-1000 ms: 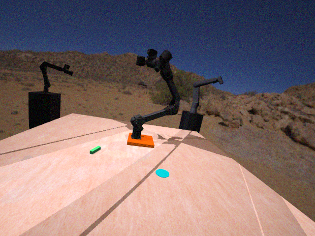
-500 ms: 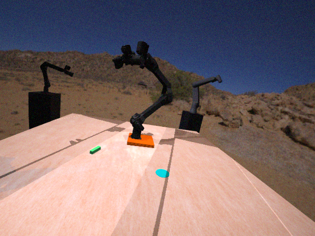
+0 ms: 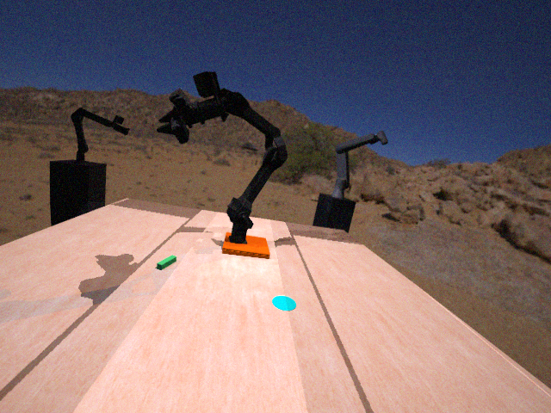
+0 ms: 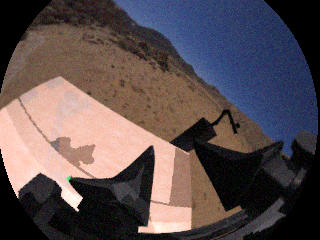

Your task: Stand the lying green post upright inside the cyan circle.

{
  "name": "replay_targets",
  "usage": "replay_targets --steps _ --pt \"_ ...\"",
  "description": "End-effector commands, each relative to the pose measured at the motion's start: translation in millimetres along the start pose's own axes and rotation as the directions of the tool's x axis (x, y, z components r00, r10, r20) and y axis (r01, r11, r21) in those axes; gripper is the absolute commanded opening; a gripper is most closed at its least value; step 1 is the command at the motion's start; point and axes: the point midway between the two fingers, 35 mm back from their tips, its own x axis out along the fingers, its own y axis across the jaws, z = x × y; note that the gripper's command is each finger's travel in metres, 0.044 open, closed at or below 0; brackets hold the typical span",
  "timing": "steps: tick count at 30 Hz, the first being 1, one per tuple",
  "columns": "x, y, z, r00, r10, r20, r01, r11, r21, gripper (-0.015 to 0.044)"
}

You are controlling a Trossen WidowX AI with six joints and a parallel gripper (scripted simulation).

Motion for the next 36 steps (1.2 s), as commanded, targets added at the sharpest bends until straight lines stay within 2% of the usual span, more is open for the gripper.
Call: replay_targets --steps 1,11,22,27,36 --pt "18 47 5 0.985 0.166 -0.047 -0.169 0.983 -0.075 0.0233" --pt "37 155 -7 0.847 0.475 -0.239 -0.521 0.833 -0.189 0.0233" --pt "23 257 -43 0.561 0.648 -0.515 -0.808 0.563 -0.172 0.0233" --pt "9 290 -62 0.425 0.659 -0.621 -0.882 0.454 -0.123 0.0233" --pt "18 304 -71 0.42 0.658 -0.625 -0.885 0.45 -0.12 0.0233"
